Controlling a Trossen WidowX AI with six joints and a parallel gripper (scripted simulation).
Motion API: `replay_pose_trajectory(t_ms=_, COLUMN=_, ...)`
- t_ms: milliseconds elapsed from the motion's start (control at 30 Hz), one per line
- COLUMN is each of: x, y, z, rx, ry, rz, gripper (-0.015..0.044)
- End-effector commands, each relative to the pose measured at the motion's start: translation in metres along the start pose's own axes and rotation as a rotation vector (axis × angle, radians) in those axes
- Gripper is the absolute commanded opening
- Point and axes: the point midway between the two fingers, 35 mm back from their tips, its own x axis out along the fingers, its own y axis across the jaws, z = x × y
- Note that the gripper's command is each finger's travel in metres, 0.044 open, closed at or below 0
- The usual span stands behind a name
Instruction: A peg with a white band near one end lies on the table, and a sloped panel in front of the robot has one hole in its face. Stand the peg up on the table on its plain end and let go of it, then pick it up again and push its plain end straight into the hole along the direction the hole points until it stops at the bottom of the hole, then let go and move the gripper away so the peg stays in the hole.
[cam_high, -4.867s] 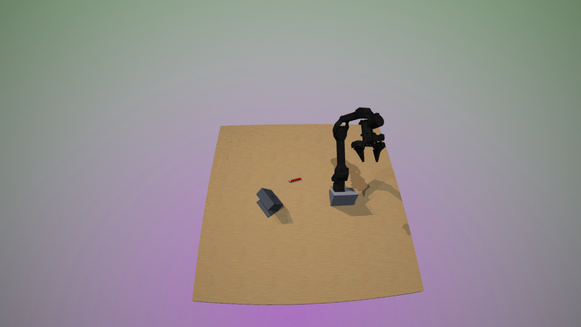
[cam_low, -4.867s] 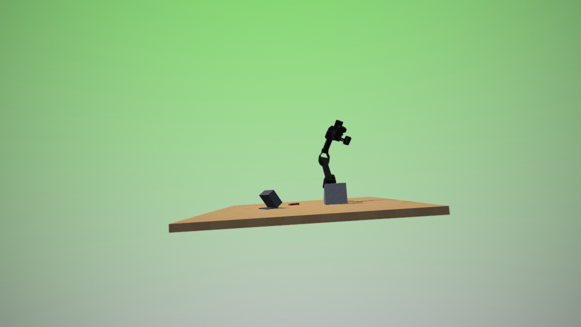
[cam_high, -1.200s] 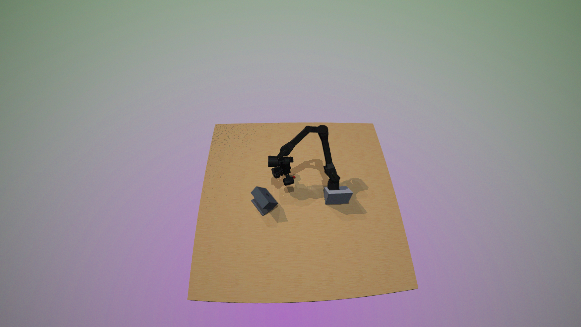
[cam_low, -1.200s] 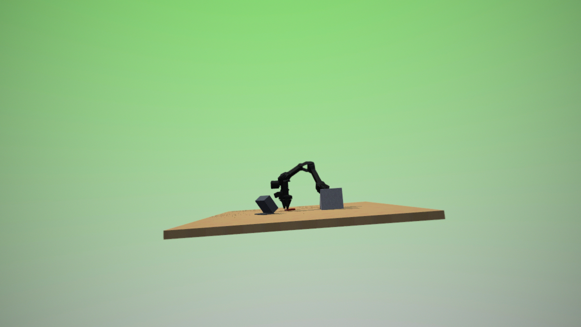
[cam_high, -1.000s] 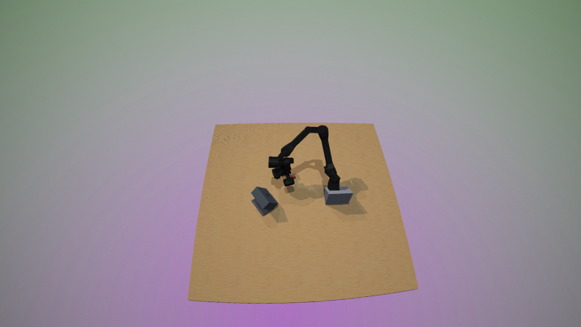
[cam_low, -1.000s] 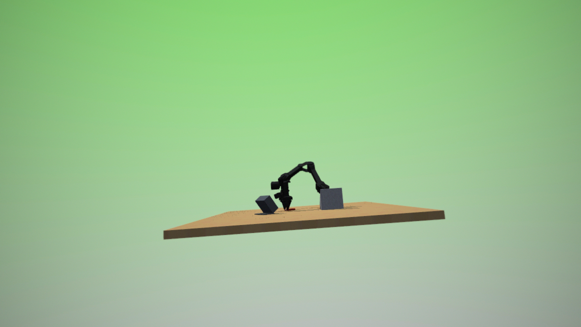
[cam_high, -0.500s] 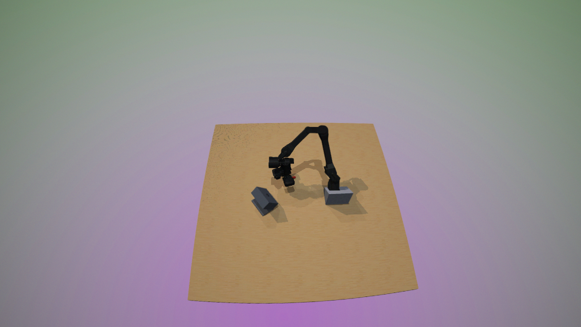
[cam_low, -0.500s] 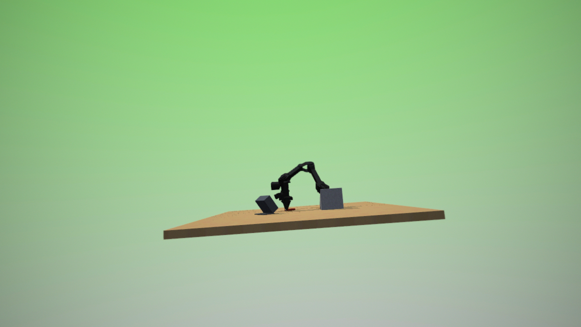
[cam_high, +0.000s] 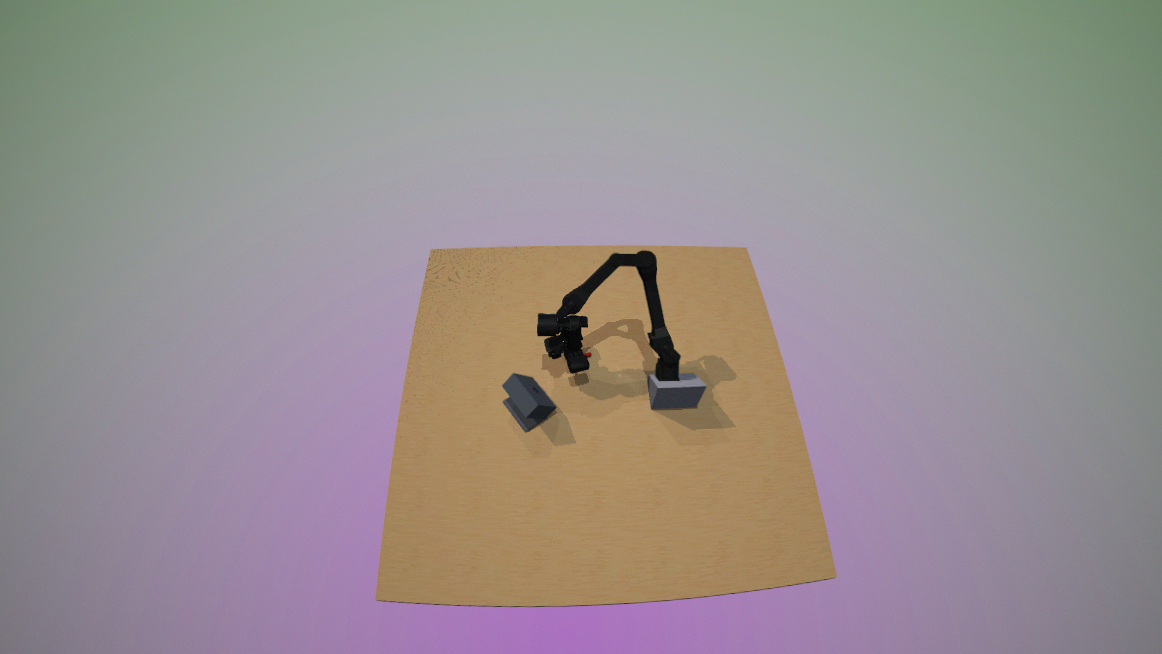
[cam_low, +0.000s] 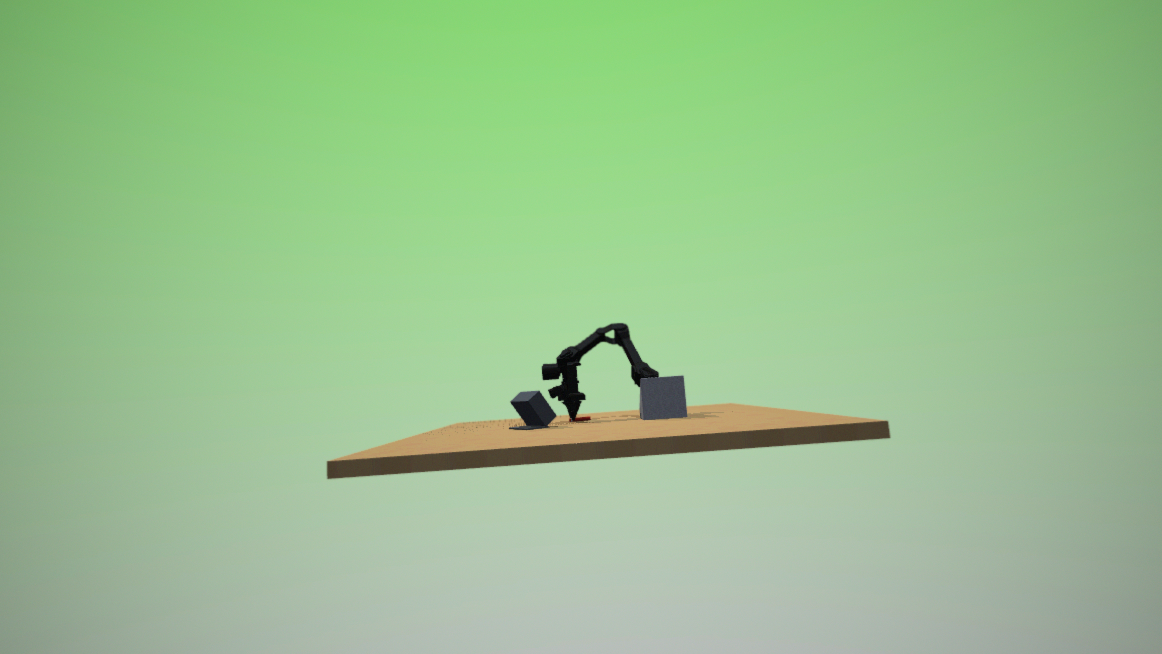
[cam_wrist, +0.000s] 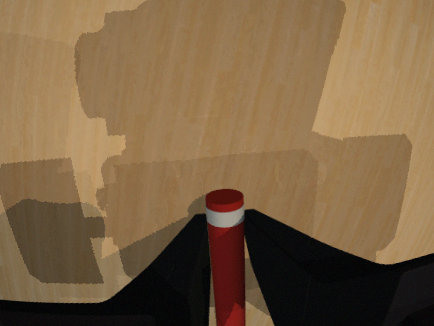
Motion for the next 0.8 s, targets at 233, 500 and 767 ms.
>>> replay_pose_trajectory(t_ms=233, x=-0.001, y=0.0, z=-0.001, rx=-0.001, ry=-0.023, rz=0.0, gripper=0.0049)
replay_pose_trajectory(t_ms=500, x=-0.006, y=0.0, z=-0.004, rx=-0.001, ry=-0.094, rz=0.0, gripper=0.0049)
replay_pose_trajectory(t_ms=767, x=-0.011, y=0.0, z=-0.007, rx=-0.002, ry=-0.164, rz=0.001, gripper=0.0049)
